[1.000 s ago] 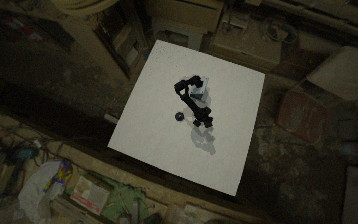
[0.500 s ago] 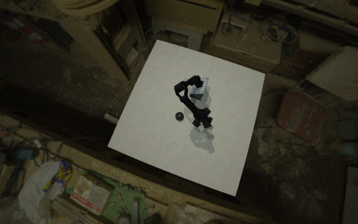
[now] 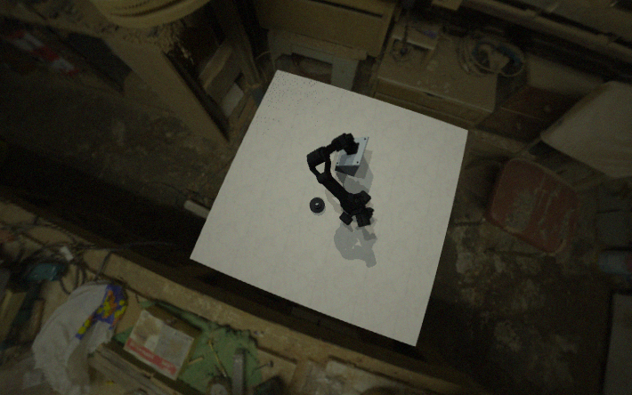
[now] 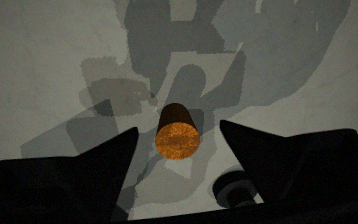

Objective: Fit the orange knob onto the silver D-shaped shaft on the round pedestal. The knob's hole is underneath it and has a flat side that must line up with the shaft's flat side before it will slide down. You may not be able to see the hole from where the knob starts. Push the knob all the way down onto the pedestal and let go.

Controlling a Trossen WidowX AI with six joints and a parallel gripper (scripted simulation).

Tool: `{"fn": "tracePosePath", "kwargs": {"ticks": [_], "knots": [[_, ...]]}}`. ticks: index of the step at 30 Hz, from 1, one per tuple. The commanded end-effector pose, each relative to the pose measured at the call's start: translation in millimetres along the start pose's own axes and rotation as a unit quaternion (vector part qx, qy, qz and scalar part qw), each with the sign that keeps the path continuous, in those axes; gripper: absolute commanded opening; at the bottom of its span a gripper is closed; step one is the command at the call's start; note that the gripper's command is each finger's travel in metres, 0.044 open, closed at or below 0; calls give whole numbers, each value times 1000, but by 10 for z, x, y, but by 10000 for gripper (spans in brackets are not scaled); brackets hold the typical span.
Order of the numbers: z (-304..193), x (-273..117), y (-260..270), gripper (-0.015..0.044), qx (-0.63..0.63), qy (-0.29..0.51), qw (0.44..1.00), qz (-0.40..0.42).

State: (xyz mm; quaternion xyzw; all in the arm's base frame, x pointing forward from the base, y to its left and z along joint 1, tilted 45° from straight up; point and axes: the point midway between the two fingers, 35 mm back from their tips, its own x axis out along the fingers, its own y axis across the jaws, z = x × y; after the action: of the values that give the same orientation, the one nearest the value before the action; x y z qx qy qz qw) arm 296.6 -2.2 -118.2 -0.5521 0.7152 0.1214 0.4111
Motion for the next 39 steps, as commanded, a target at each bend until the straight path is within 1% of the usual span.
{"fn": "tracePosePath", "kwargs": {"ticks": [1,15,25,31,36,39], "knots": [[-19,101,27,440,-5,6,1000,2],[-37,296,38,440,-5,7,1000,1],[-37,296,38,177,-5,7,1000,1],[-37,296,38,137,-5,7,1000,1],[-21,226,27,6,-5,6,1000,1],[-4,141,15,0,-5,5,1000,2]]}}
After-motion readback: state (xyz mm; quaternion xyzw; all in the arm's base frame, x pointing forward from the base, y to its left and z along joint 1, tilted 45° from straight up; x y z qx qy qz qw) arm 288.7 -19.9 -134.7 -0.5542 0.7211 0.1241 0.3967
